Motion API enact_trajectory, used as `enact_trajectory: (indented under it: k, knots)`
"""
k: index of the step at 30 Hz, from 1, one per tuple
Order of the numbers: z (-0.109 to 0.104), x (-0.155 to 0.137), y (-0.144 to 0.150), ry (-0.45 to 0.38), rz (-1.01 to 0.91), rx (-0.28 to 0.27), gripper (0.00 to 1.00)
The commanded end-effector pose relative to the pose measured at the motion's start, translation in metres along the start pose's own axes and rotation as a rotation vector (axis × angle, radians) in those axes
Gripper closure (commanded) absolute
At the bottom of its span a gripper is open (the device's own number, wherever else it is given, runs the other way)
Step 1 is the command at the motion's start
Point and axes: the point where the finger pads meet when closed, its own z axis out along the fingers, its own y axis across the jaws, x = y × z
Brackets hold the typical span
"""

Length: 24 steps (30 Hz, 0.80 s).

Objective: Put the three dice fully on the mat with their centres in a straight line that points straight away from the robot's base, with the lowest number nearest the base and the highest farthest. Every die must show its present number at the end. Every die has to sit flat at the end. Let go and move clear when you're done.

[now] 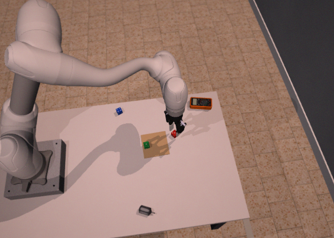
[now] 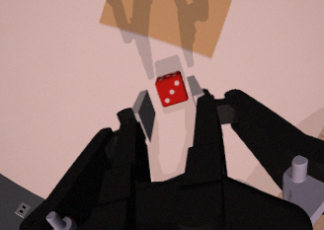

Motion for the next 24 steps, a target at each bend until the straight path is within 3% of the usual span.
enact_trajectory:
  k: [1,24]
  knots:
    - [0.0047,-0.0002,0.0025,0.002,-0.003,0.002,0.65]
    - [0.004,-0.0005,0.0043,0.001,-0.004,0.002,0.65]
